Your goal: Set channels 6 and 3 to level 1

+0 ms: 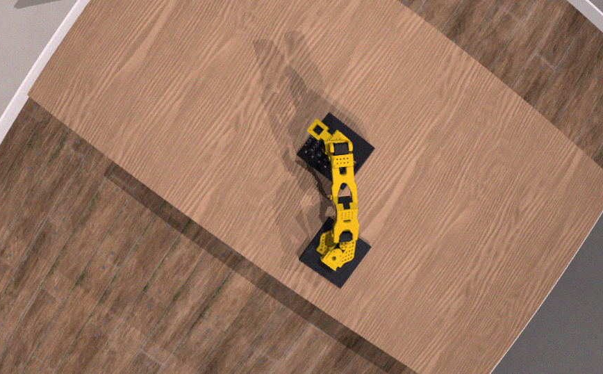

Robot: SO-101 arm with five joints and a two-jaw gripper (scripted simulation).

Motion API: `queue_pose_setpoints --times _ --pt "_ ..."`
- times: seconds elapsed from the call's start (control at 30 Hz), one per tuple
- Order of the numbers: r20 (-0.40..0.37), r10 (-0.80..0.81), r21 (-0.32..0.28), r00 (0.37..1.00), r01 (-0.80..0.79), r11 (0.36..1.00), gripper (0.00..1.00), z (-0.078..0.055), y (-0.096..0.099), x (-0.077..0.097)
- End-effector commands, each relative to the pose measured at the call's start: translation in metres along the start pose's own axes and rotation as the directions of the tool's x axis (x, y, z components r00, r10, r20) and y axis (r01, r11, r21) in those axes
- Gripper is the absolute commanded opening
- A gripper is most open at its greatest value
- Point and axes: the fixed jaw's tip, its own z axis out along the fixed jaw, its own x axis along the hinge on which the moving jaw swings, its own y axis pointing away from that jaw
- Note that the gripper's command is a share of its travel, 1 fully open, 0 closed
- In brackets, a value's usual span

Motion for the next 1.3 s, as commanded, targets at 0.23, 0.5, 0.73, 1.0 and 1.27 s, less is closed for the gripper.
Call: queue_pose_setpoints --times 0.23,0.5,0.73,1.0,1.27 --pt "-0.011 -0.041 -0.027 0.999 0.041 0.999 0.00 0.0028 0.0146 -0.0074" --pt "-0.017 -0.042 -0.034 0.999 0.041 0.999 0.00 0.0035 0.0168 -0.0072" --pt "-0.018 -0.042 -0.034 0.999 0.041 0.999 0.00 0.0036 0.0171 -0.0072" --pt "-0.025 -0.043 -0.041 0.999 0.042 0.998 0.00 0.0041 0.0194 -0.0067" --pt "-0.026 -0.043 -0.043 0.999 0.042 0.998 0.00 0.0042 0.0198 -0.0066"
